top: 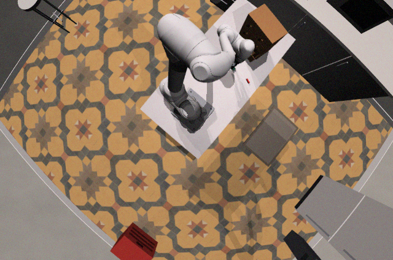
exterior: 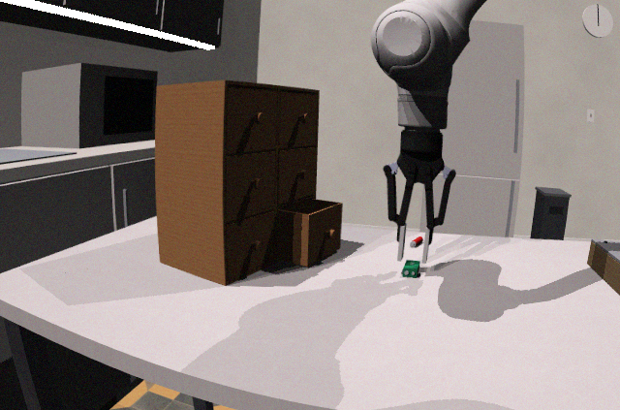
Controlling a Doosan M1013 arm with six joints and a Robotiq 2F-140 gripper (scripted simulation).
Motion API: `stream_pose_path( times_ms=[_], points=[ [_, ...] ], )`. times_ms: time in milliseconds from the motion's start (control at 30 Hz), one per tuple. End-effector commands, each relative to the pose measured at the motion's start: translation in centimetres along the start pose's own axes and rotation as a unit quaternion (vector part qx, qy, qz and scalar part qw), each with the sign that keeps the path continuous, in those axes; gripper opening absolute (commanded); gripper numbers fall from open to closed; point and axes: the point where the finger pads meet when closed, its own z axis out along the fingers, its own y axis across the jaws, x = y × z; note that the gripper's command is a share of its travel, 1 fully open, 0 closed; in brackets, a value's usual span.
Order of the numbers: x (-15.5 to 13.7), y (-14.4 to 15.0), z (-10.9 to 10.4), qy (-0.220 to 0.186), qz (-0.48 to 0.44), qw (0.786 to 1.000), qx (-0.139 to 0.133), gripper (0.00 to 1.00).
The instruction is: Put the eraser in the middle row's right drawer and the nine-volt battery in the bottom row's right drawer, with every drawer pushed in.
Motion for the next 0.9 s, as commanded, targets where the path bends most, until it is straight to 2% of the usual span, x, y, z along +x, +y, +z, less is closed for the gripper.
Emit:
stream_pose_path(
  times_ms=[0,233,667,867],
  points=[
    [0.0,0.0,0.0,0.0,0.0,1.0,0.0,0.26],
    [0.0,0.0,0.2,0.0,0.0,1.0,0.0,0.26],
    [0.0,0.0,2.4,0.0,0.0,1.0,0.0,0.26],
    [0.0,0.0,2.5,0.0,0.0,1.0,0.0,0.26]
  ],
)
